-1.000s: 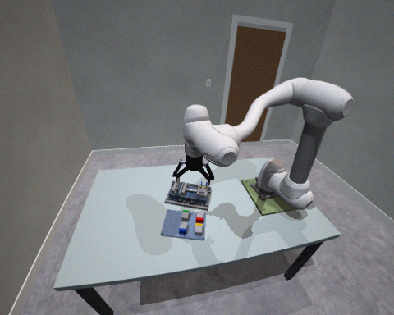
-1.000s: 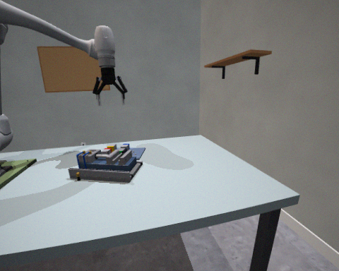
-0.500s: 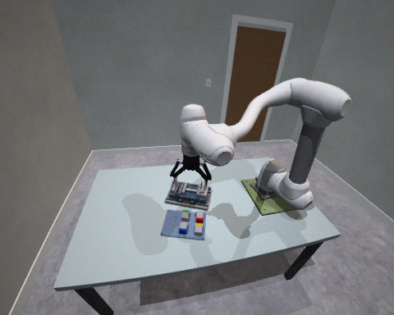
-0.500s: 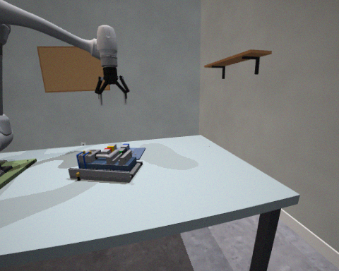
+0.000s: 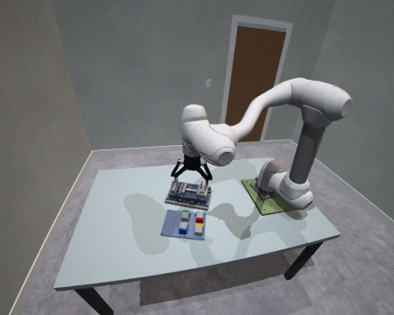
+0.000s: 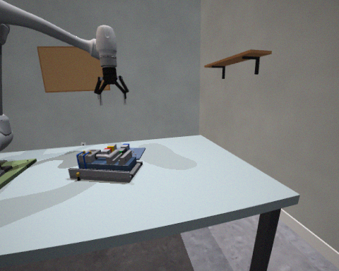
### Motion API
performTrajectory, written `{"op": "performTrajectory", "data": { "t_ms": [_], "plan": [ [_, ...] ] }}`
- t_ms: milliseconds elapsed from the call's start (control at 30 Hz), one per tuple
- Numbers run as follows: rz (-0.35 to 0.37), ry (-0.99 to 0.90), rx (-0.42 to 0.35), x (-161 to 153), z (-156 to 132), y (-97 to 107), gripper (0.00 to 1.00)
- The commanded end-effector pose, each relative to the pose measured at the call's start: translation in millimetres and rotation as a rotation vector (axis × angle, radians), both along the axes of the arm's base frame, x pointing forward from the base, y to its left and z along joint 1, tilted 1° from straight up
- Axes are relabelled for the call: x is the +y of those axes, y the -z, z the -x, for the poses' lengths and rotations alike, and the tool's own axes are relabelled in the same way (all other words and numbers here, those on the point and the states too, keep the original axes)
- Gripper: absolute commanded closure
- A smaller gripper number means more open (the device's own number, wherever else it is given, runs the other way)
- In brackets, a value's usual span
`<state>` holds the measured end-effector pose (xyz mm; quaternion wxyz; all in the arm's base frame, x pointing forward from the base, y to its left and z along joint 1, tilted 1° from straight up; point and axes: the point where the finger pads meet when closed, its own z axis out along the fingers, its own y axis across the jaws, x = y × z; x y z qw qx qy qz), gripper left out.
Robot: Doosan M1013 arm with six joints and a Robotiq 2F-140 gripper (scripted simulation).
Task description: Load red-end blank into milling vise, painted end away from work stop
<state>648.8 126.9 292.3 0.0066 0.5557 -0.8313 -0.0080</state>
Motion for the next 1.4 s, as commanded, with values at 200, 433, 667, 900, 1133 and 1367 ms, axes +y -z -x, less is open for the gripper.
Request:
{"op": "performTrajectory", "data": {
  "t_ms": [200,433,667,900,1133,1367],
  "plan": [
    [0.0,0.0,0.0,1.4,4.1,0.3,0.0],
    [0.0,0.0,0.0,1.7,4.9,0.4,0.0],
    [0.0,0.0,0.0,2.2,6.5,0.6,0.0],
    [0.0,0.0,0.0,2.5,7.3,0.7,0.0],
    [0.0,0.0,0.0,2.7,8.1,0.8,0.0],
    [0.0,0.0,0.0,3.0,8.9,0.8,0.0]
  ]
}}
